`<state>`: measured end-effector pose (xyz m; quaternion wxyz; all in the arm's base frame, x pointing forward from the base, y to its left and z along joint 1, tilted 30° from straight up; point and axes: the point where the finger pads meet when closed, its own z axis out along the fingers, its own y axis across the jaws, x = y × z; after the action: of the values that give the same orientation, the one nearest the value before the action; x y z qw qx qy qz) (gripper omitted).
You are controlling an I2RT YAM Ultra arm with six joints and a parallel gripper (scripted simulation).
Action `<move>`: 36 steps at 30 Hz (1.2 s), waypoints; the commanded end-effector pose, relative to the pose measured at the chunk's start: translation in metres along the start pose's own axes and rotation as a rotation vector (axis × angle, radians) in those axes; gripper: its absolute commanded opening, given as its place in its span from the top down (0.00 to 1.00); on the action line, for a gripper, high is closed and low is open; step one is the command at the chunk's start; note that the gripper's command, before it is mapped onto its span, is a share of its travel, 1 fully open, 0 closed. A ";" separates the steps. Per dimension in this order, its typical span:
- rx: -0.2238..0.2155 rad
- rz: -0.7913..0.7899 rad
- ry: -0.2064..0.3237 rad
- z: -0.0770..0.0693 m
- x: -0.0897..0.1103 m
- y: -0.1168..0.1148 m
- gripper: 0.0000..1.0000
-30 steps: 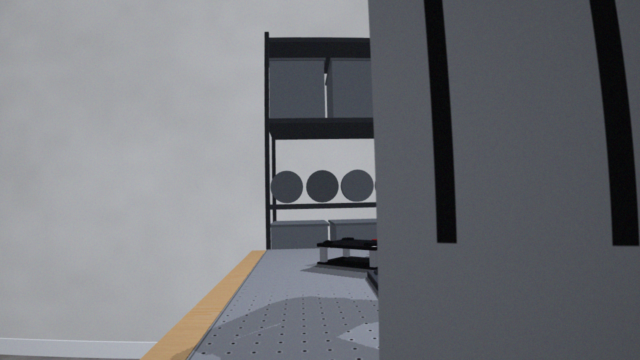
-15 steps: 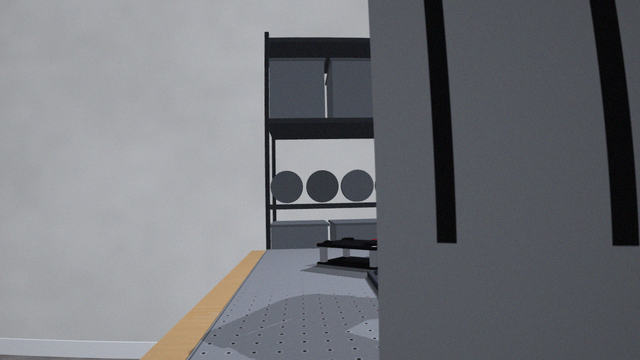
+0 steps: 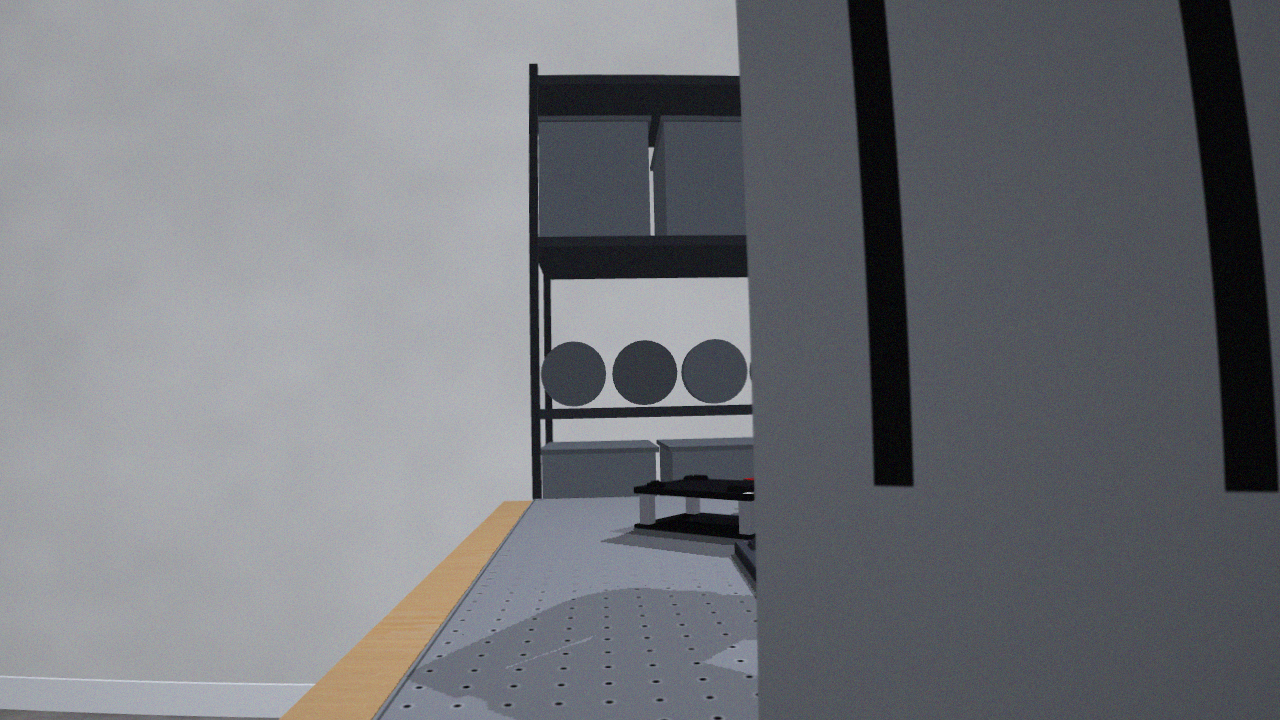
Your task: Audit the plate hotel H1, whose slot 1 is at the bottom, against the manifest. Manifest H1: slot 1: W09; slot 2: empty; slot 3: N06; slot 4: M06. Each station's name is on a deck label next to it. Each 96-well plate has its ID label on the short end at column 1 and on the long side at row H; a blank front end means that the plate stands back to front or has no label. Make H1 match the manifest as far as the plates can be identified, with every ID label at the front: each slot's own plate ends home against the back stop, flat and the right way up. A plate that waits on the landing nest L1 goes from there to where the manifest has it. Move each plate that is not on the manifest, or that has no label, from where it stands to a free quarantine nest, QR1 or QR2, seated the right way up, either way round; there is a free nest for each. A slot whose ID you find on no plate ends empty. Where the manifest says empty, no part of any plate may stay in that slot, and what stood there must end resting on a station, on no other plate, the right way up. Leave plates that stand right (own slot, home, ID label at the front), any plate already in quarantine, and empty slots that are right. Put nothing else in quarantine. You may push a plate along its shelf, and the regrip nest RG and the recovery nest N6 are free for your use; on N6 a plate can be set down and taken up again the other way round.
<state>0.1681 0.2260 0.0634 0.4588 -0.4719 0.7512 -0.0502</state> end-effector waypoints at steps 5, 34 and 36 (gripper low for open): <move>-0.007 -0.009 0.008 0.005 0.007 0.003 0.15; -0.008 -0.007 0.005 0.013 0.014 0.003 0.15; -0.012 -0.012 0.005 0.014 0.016 0.004 0.15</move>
<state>0.1748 0.2225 0.0514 0.4594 -0.4715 0.7511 -0.0499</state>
